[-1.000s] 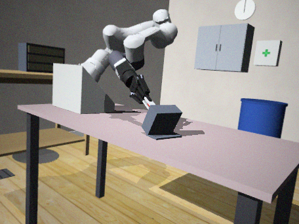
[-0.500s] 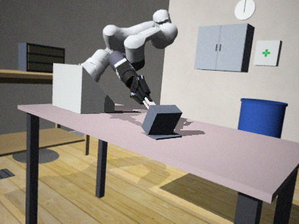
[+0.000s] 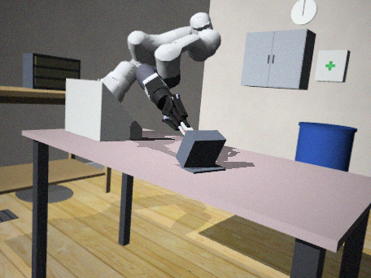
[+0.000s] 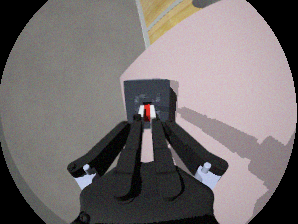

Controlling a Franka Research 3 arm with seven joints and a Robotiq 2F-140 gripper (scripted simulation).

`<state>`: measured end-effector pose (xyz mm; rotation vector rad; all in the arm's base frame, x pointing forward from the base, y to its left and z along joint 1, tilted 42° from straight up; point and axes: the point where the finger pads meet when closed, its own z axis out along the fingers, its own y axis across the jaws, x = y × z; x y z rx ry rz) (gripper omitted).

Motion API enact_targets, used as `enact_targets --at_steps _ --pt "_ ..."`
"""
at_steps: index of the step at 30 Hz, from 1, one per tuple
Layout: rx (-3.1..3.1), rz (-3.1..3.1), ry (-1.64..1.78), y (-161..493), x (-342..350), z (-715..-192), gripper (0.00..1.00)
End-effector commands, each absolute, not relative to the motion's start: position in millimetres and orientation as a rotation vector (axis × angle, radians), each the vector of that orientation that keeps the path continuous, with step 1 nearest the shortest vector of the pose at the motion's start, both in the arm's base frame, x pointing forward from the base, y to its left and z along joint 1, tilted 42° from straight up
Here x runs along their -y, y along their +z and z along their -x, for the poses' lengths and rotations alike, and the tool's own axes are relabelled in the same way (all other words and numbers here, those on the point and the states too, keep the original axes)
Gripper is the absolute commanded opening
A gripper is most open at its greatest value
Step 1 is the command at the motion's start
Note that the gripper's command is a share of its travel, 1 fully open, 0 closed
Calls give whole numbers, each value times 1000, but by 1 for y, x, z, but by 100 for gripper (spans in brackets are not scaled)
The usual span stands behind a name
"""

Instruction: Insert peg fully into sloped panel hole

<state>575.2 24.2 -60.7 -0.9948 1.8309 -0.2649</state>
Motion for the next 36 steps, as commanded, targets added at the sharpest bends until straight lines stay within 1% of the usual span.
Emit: enact_targets --at_steps 1,18,36 --pt "-1838 969 -302 -60 -23 -573 0" --pt "-1851 934 -349 -47 -17 -550 0" --pt "-1851 934 -349 -43 -16 -543 0"
